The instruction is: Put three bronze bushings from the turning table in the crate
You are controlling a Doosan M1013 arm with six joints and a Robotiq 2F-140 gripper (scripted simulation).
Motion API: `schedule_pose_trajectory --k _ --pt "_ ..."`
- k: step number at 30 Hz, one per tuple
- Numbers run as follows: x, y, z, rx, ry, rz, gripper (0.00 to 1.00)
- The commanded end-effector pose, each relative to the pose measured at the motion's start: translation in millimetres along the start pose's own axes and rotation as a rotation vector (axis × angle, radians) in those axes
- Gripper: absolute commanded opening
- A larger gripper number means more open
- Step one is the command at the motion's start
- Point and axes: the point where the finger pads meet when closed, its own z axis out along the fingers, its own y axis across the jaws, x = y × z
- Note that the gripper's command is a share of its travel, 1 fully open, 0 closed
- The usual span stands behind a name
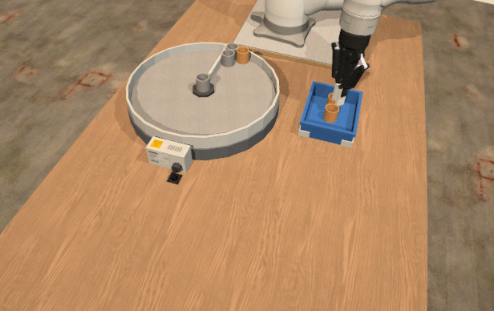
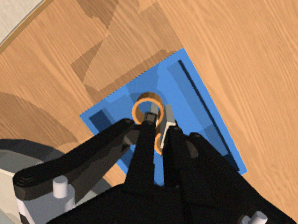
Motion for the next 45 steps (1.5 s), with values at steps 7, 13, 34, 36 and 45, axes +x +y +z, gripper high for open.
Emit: schedule_pose_trajectory --k 7,13,34,36,45 --pt "0.0 0.0 0.0 0.0 0.0 0.0 0.0" --pt "0.0 0.0 0.0 0.0 0.0 0.0 0.1" --pt "0.0 0.0 0.0 0.0 0.0 0.0 0.1" --pt "0.0 0.0 0.0 0.0 0.0 0.0 0.1" --pt "0.0 0.0 -0.1 0.0 0.0 0.0 0.1"
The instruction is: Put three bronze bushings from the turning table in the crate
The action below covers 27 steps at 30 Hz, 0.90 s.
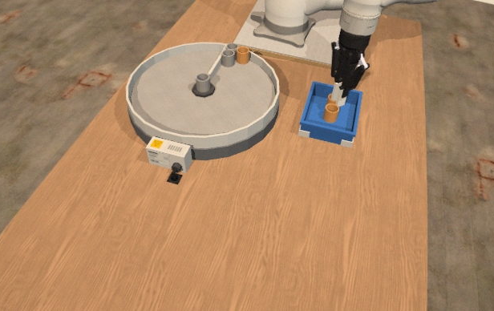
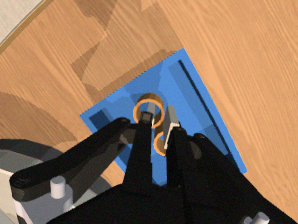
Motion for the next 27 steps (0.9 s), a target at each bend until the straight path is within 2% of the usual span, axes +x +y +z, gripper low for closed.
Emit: schedule_pose_trajectory --k 1,11,27 --pt "0.0 0.0 -0.2 0.0 0.0 0.0 0.1" --pt "-0.1 0.0 -11.1 0.0 0.0 0.0 0.1" --pt "-0.6 0.0 -75.4 0.0 0.0 0.0 0.1"
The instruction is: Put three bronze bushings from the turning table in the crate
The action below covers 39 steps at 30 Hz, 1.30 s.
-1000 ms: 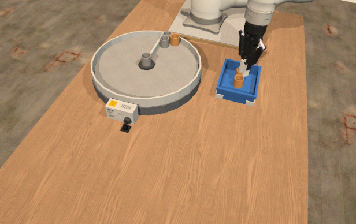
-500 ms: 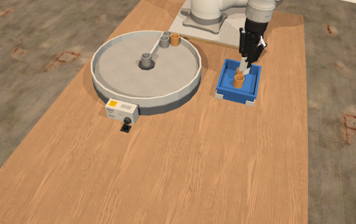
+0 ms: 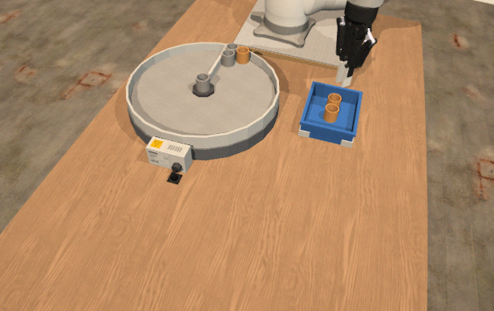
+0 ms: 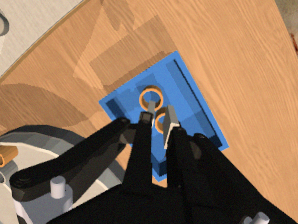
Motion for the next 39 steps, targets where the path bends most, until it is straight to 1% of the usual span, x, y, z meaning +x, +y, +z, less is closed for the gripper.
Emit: schedule_pose_trajectory --k 1,5,9,39 --pt "0.0 0.0 -4.9 0.0 0.0 0.0 0.1" --pt "-0.1 0.0 -17.5 0.0 0.0 0.0 0.1" --pt "-0.2 0.0 -22.8 0.0 0.0 0.0 0.1" --pt "-0.2 0.0 -23.4 0.0 0.0 0.0 0.1"
